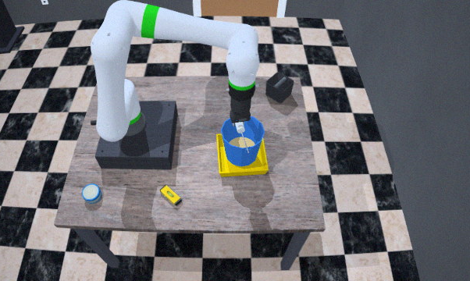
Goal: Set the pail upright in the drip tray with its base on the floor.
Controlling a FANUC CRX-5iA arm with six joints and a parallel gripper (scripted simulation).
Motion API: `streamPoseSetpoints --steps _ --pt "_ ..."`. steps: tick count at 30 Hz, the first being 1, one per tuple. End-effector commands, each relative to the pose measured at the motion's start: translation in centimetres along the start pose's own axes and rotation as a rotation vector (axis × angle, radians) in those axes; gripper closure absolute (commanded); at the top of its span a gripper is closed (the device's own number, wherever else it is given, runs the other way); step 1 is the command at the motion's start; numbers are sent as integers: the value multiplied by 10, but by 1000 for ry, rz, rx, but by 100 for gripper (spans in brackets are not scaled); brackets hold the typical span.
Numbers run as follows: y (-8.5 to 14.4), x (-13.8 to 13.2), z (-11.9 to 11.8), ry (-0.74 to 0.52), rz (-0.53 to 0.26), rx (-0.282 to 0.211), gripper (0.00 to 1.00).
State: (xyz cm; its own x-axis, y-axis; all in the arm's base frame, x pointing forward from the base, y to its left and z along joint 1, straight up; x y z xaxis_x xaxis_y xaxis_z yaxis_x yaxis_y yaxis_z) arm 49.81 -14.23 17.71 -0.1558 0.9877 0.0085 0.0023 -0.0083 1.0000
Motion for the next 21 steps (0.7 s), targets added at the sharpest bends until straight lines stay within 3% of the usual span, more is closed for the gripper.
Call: streamPoseSetpoints --steps 1,21 --pt "1 0 1 0 -2 -3 100" --pt "-17 0 1 0 -2 -3 100"
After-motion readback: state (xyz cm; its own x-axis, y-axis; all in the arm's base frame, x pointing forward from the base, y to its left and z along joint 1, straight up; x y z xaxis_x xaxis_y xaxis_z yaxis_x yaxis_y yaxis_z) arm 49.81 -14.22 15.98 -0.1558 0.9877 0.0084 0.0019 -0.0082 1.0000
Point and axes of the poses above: the point where the finger pads meet when closed, its own y axis back along the fingers, its own z axis across the jaws, x = y × z, the point moved 1 cm from there along y, back along the fingers, and after that the axes turned 1 degree about -y, right-handed, at the moved point
